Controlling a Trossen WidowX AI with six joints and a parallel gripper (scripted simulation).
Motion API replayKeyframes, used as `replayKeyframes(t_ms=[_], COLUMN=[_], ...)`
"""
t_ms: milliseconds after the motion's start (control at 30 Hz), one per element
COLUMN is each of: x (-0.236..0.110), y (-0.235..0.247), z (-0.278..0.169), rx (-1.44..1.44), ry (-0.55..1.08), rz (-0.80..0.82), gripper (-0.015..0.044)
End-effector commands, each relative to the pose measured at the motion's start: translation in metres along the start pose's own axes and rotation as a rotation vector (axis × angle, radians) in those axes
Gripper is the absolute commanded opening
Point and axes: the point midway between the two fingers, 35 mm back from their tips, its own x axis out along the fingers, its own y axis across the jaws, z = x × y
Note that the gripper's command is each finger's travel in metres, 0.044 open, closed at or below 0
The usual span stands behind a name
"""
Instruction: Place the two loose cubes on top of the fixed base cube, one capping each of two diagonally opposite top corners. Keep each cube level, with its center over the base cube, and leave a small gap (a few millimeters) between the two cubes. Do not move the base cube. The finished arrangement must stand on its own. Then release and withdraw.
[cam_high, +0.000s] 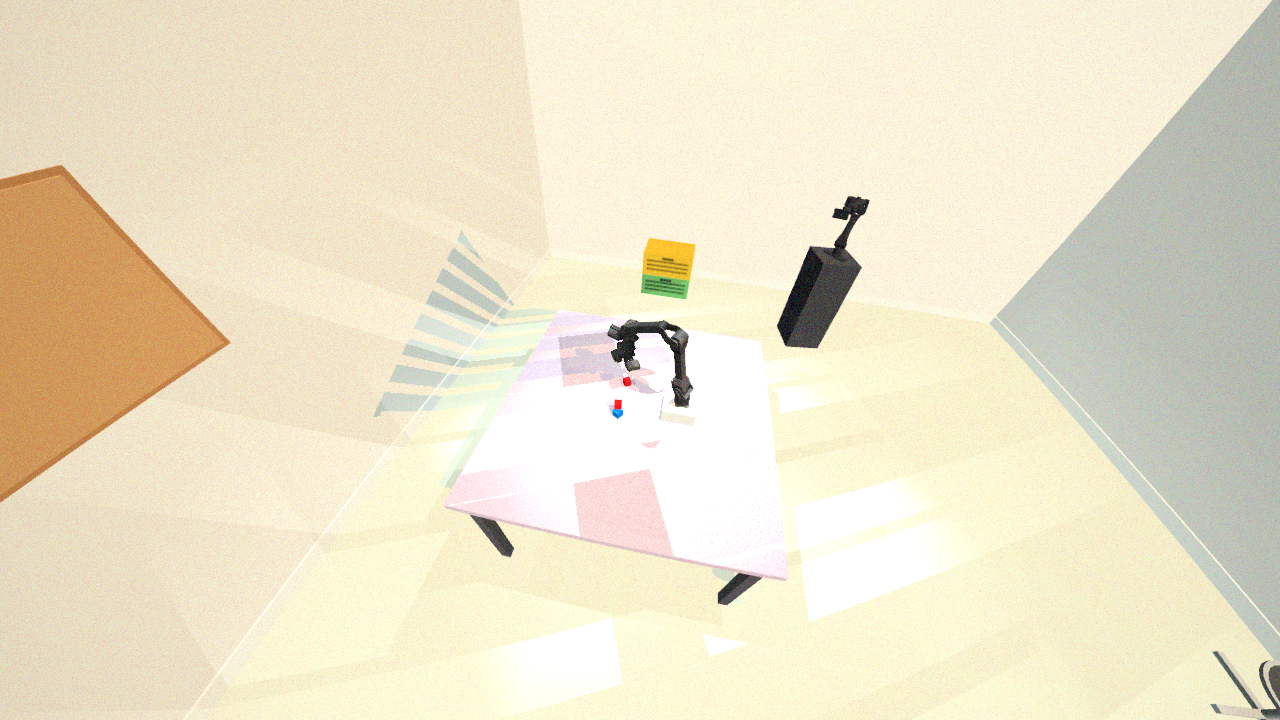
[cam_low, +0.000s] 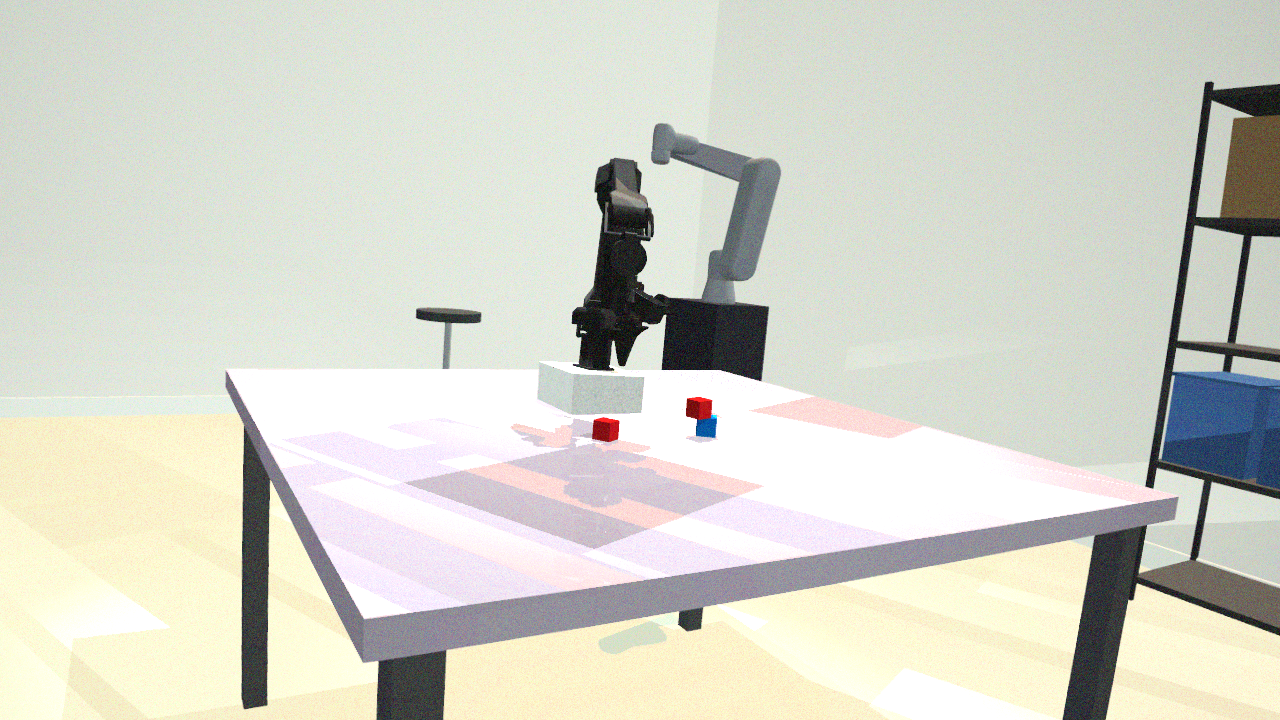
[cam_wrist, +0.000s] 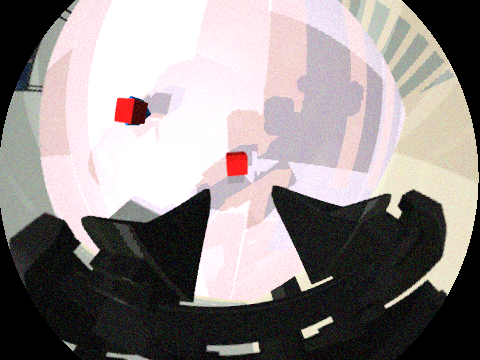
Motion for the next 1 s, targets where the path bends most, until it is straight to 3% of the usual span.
replayKeyframes(t_ms=[0,133,333,967], x=[-0.003,0.004,0.058,0.084], y=[-0.003,-0.004,-0.004,-0.004], z=[-0.002,-0.002,-0.002,-0.002], rx=[-0.045,-0.046,-0.045,-0.045], ry=[-0.002,-0.001,-0.002,-0.002], rz=[-0.004,-0.004,-0.004,-0.003], gripper=[0.0265,0.0265,0.0265,0.0265])
